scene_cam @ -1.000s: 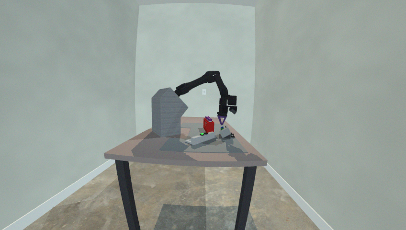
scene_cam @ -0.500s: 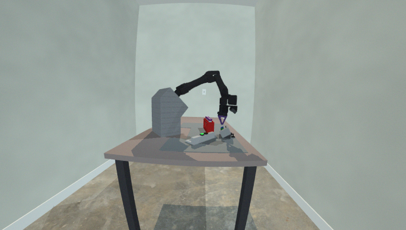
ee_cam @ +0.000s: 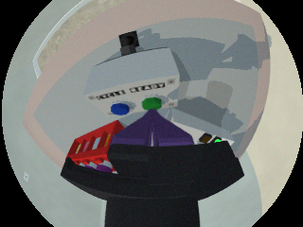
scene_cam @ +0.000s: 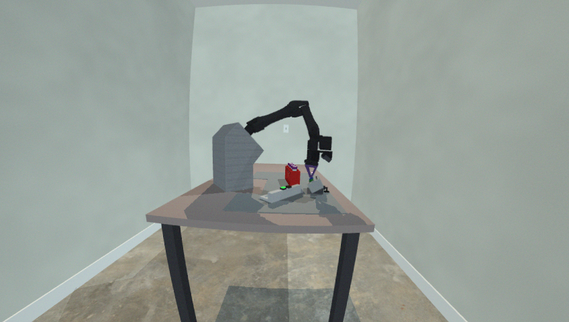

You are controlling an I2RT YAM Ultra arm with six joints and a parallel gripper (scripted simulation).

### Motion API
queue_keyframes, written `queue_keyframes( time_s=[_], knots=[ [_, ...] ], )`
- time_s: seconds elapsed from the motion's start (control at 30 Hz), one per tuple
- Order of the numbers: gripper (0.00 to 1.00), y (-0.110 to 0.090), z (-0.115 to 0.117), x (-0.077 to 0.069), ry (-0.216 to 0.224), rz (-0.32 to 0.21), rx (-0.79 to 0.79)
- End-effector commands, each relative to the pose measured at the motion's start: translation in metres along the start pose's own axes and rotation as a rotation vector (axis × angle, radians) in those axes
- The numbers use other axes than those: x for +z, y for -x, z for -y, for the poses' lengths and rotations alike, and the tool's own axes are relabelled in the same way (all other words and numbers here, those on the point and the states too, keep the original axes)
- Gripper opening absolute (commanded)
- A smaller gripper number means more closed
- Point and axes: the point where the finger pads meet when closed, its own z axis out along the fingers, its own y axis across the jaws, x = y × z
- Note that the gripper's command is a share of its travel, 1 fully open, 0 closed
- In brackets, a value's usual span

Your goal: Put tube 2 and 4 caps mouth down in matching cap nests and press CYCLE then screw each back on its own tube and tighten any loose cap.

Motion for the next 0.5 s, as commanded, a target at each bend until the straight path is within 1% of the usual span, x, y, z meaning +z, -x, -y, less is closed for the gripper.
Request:
queue_keyframes(
  time_s=[0.0, 0.27, 0.47],
  knots=[
    [0.0, 0.0069, 0.0032, -0.0069, -0.006, 0.023, 0.002],
    [0.0, 0.007, 0.0031, -0.0068, -0.006, 0.023, 0.002],
    [0.0, 0.0071, 0.0031, -0.0029, -0.006, 0.023, 0.002]
  ],
)
